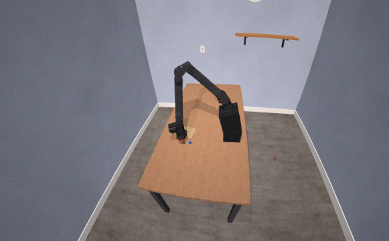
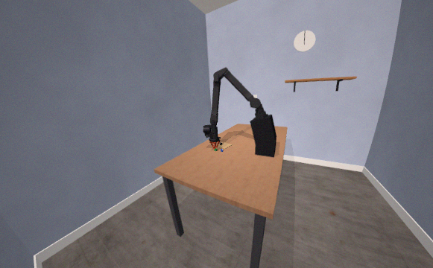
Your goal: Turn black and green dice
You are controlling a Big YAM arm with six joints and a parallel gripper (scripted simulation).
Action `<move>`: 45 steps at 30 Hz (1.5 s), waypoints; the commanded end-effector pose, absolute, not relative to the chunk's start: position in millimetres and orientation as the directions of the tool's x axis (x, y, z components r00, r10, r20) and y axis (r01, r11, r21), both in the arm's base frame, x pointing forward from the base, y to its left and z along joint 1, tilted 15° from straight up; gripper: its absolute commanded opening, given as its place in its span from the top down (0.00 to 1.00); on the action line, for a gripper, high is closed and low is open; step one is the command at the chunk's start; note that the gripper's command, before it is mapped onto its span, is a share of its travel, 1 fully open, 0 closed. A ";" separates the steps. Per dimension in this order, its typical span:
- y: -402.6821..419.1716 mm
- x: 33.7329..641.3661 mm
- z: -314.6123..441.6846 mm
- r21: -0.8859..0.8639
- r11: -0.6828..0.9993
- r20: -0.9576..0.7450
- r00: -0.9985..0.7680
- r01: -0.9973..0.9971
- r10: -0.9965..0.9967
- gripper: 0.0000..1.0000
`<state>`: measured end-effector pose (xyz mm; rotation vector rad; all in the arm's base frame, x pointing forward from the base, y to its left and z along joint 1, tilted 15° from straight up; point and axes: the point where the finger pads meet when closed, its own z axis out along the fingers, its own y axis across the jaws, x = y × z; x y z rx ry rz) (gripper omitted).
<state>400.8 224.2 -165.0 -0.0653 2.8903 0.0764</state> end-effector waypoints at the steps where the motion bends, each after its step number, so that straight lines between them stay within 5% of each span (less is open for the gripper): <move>1: 224.1 406.6 -162.5 0.047 0.997 -0.256 -0.966 -0.056 -0.042 0.67; 45: 223.8 405.5 -161.9 0.051 0.997 -0.263 -0.964 -0.056 -0.041 0.67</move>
